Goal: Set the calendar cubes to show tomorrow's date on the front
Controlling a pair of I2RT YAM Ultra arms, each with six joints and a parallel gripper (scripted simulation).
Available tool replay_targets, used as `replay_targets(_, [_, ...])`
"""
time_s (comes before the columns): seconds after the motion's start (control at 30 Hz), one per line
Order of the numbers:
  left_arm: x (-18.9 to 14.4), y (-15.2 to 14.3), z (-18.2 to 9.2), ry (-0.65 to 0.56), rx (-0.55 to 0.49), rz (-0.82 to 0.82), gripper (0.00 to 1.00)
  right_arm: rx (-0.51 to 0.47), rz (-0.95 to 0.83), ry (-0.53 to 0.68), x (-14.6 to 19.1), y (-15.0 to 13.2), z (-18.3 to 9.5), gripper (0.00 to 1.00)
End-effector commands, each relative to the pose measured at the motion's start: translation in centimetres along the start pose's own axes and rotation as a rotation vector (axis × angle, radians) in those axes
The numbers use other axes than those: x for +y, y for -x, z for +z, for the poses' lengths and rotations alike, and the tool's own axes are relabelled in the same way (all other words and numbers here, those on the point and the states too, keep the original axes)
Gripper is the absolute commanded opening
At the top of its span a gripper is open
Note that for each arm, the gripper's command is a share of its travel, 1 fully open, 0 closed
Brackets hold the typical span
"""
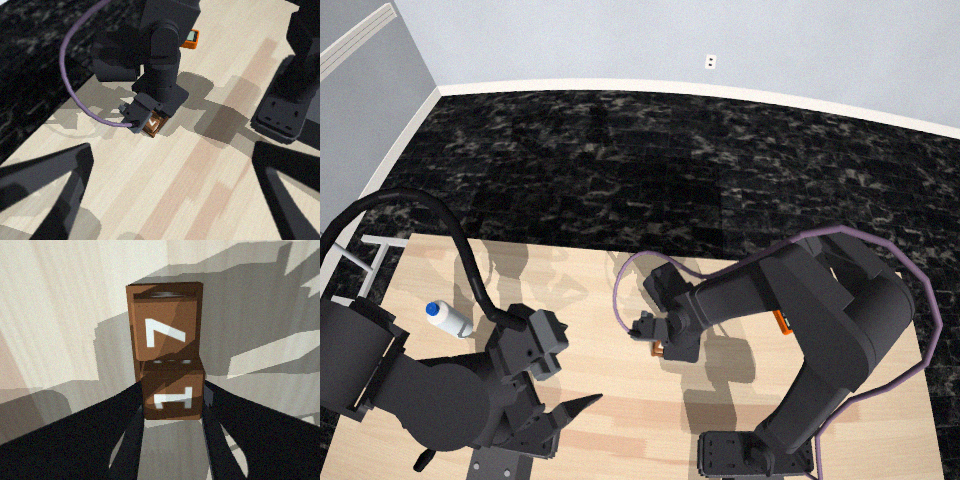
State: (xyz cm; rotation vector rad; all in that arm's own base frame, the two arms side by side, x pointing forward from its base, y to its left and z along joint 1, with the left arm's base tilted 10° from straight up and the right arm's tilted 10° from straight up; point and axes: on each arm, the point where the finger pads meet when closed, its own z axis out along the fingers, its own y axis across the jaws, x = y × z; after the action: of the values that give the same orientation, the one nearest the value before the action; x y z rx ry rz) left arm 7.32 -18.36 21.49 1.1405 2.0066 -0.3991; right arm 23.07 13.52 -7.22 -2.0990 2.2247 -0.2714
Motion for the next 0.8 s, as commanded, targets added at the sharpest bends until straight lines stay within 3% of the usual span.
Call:
replay_targets(0.0, [-0.2, 0.8, 0.1, -0.002, -0.027, -0.009, 1.00, -0.007, -0.013, -0.001, 0.2, 0.2, 1.2, 0.26])
replay_targets(0.4, [-0.2, 0.8, 0.1, -0.002, -0.027, -0.010, 1.00, -0.008, 0.011, -0.009, -0.6, 0.8, 0.5, 0.26])
replay_targets(0.5, [-0.1, 0.8, 0.0, -0.003, -0.023, -0.010, 1.00, -0.004, 0.004, -0.010, -0.4, 0.7, 0.3, 0.57])
replay_targets(0.7, [-0.1, 0.8, 0.0, -0.003, -0.023, -0.010, 1.00, -0.018, 0.009, -0.038, -0.2, 1.1, -2.0, 0.57])
replay_targets(0.73, [-0.1, 0.8, 0.0, -0.004, -0.024, -0.011, 1.00, -0.027, 0.010, -0.045, -0.8, 1.3, -2.4, 0.65])
replay_targets(0.77, [-0.1, 0.8, 0.0, -0.004, -0.024, -0.011, 1.00, -0.034, 0.012, -0.054, -1.5, 1.5, -3.0, 0.65])
